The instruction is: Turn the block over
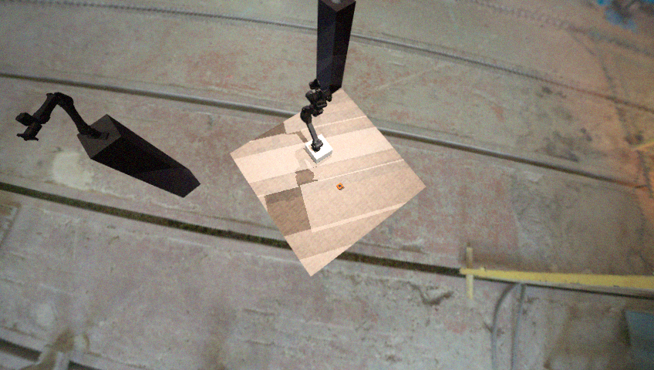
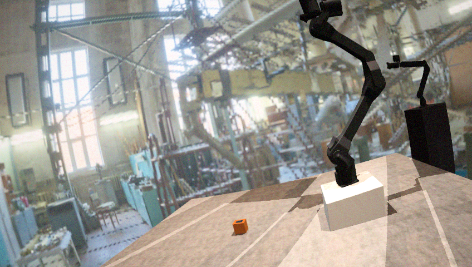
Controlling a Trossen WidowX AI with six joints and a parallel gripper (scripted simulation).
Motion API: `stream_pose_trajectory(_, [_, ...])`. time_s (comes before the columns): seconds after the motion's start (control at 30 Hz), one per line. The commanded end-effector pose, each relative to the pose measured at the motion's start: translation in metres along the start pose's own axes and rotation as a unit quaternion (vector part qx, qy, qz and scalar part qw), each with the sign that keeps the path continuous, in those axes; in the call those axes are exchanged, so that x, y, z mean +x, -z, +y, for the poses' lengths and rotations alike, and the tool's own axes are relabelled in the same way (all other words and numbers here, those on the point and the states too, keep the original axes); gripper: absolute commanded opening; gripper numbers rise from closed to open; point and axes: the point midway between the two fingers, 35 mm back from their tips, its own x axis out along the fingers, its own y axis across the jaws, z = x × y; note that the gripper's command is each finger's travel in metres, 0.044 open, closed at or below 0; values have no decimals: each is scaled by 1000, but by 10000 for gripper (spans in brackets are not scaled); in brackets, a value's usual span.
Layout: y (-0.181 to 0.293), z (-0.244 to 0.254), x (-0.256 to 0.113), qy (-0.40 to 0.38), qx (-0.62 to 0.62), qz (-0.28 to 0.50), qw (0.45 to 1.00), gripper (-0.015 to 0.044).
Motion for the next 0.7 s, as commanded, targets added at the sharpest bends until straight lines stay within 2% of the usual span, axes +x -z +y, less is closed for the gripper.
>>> stream_pose_trajectory(0.0, [0, 1, 0, -2, 1, -1, 1000, 426])
stream_pose_trajectory(0.1, [-7, 22, 0, -29, 15, -9, 999, 440])
stream_pose_trajectory(0.27, [-31, 101, -9, -134, 65, -29, 988, 440])
stream_pose_trajectory(0.5, [-67, 204, -43, -254, 126, -54, 957, 440])
stream_pose_trajectory(0.67, [-80, 252, -67, -328, 162, -50, 929, 440])
